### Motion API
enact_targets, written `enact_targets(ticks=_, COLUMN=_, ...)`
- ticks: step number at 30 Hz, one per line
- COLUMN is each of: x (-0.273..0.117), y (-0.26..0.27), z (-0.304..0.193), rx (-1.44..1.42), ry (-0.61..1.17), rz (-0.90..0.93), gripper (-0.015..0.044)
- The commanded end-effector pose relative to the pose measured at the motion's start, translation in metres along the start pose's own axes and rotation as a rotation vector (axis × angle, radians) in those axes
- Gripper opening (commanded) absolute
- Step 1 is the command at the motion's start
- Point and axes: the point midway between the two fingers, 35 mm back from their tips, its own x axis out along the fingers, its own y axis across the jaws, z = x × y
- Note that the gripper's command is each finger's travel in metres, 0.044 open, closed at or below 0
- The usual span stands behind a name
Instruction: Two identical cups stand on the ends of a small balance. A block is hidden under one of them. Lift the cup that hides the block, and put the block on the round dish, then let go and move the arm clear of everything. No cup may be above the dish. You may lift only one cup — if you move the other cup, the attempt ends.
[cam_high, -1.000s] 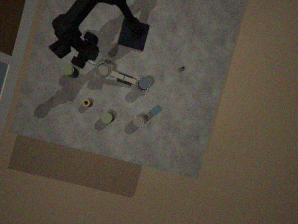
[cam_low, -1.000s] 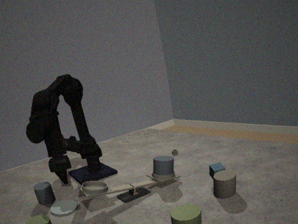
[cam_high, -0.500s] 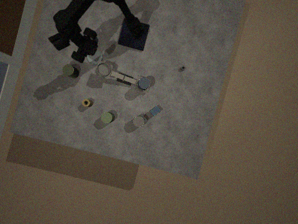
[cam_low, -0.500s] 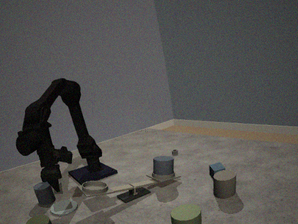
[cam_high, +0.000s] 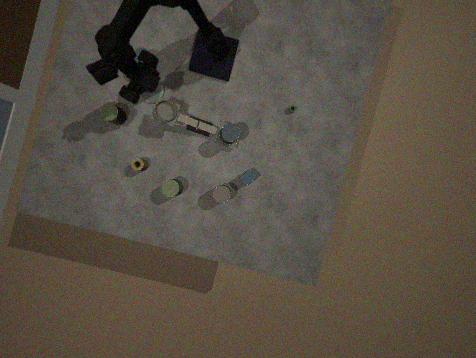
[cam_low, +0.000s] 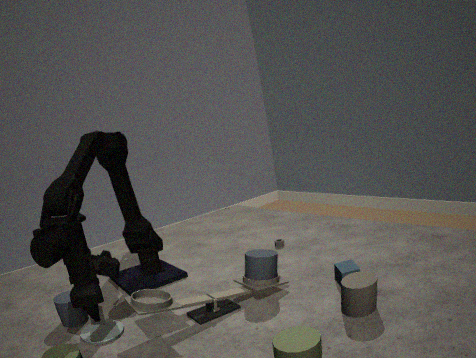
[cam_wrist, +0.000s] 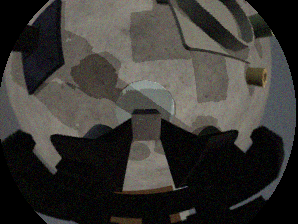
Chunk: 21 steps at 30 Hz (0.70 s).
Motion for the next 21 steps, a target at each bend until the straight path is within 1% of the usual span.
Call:
enact_targets(ticks=1, x=0.005, y=0.000, z=-0.001, rx=-0.003, ry=0.003, rz=-0.003, gripper=0.0000)
enact_targets(ticks=17, x=0.025, y=0.000, z=-0.001, rx=-0.003, ry=0.003, rz=-0.003, gripper=0.0000)
enact_targets(ticks=21, x=0.021, y=0.000, z=0.000, rx=0.000, ry=0.001, rz=-0.002, gripper=0.0105)
